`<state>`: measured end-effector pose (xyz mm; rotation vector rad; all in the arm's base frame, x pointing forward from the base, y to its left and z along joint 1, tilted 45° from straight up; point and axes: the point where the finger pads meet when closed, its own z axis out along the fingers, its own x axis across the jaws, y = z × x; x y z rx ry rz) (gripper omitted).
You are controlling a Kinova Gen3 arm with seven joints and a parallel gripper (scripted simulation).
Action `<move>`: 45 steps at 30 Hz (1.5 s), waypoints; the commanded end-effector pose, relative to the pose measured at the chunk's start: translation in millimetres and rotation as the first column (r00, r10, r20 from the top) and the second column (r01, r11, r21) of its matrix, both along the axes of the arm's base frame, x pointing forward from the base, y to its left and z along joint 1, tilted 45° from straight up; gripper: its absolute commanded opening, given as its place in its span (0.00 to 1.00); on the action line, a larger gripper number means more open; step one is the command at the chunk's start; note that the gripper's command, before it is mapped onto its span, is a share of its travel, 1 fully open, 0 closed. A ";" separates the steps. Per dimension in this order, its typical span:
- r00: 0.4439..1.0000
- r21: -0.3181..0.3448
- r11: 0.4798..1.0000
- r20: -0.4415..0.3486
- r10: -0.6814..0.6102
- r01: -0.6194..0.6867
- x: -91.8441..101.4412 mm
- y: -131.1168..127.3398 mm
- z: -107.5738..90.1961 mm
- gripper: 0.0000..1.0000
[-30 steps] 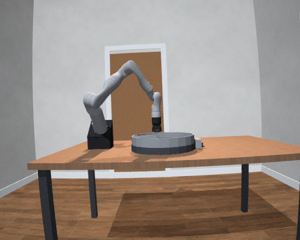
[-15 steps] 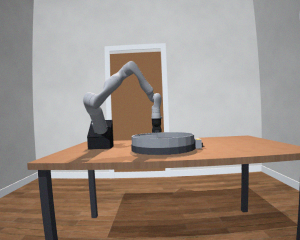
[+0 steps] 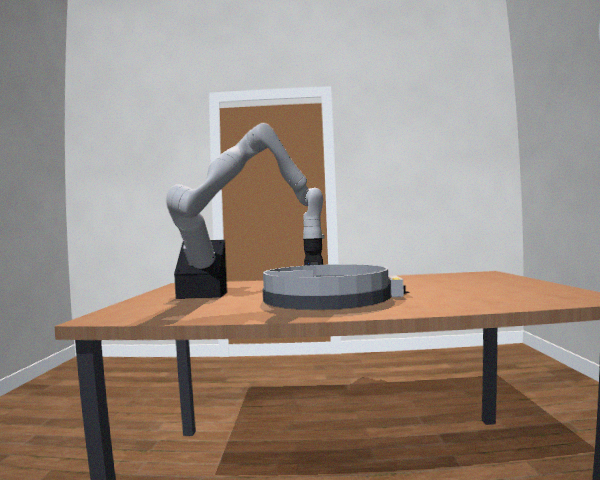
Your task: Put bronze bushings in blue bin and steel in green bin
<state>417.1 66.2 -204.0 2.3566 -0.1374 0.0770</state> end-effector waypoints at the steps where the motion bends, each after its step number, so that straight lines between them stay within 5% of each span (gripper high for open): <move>1: 1.000 0.000 1.000 0.000 0.000 0.000 0.3 -1.4 -1.5 0.00; 23: 1.000 0.000 1.000 0.000 0.000 0.000 0.4 -3.9 -4.1 0.00; 24: 1.000 0.000 1.000 0.000 0.000 0.000 0.4 -3.8 -4.1 0.42; 45: 1.000 0.000 1.000 0.000 0.000 0.000 0.4 -3.8 -4.1 0.42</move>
